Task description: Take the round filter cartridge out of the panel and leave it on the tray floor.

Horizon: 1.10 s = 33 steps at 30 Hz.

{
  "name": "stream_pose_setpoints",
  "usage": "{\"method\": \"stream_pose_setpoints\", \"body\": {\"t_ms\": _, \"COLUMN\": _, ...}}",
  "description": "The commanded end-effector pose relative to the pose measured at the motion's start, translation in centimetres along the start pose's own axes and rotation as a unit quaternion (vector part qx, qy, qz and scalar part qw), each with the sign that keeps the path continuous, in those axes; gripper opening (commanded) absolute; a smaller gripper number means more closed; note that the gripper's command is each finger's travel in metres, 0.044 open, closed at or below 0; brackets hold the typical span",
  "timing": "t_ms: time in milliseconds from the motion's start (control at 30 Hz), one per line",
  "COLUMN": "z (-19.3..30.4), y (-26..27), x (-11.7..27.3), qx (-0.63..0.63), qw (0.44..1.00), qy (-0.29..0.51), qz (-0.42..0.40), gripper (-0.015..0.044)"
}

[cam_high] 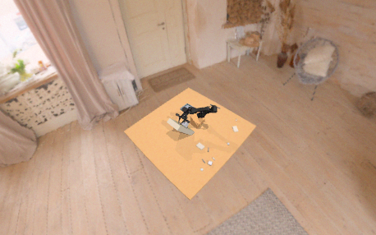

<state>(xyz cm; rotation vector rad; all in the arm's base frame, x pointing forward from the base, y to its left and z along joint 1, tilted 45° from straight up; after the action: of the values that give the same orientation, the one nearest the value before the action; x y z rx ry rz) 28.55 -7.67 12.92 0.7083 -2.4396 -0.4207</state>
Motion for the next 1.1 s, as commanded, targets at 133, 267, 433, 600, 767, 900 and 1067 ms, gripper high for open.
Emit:
{"method": "stream_pose_setpoints", "body": {"t_ms": 133, "z": -0.01, "y": 0.03, "x": -0.03, "qx": 0.001, "qw": 1.000, "qy": 0.000, "qz": 0.000, "gripper": 0.0063}}
{"method": "stream_pose_setpoints", "body": {"t_ms": 267, "z": -0.01, "y": 0.03, "x": -0.03, "qx": 0.001, "qw": 1.000, "qy": 0.000, "qz": 0.000, "gripper": 0.0000}}
{"method": "stream_pose_setpoints", "body": {"t_ms": 433, "z": 0.03, "y": 0.04, "x": -0.25, "qx": 0.040, "qw": 0.999, "qy": 0.002, "qz": 0.001, "gripper": 0.0000}}
{"method": "stream_pose_setpoints", "body": {"t_ms": 600, "z": 0.05, "y": 0.04, "x": -0.40, "qx": 0.118, "qw": 0.993, "qy": 0.003, "qz": 0.002, "gripper": 0.0000}}
{"method": "stream_pose_setpoints", "body": {"t_ms": 767, "z": 0.05, "y": 0.04, "x": -0.47, "qx": 0.201, "qw": 0.980, "qy": 0.004, "qz": 0.002, "gripper": 0.0000}}
{"method": "stream_pose_setpoints", "body": {"t_ms": 900, "z": 0.05, "y": 0.04, "x": -0.51, "qx": 0.268, "qw": 0.963, "qy": 0.004, "qz": 0.002, "gripper": 0.0000}}
{"method": "stream_pose_setpoints", "body": {"t_ms": 1067, "z": 0.05, "y": 0.04, "x": -0.53, "qx": 0.350, "qw": 0.937, "qy": 0.004, "qz": 0.001, "gripper": 0.0000}}
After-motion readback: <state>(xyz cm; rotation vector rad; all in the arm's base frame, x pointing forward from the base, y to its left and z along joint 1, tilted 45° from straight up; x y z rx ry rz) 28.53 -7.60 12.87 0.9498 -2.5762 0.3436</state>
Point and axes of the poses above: the point midway between the two fingers, 35 mm back from their tips, its own x axis back along the fingers, its own y axis across the jaws, z = x × y, the point moved 9 cm from there along x, back along the fingers, and after that the axes turned 11 degrees about -x, right-handed, at the moved point
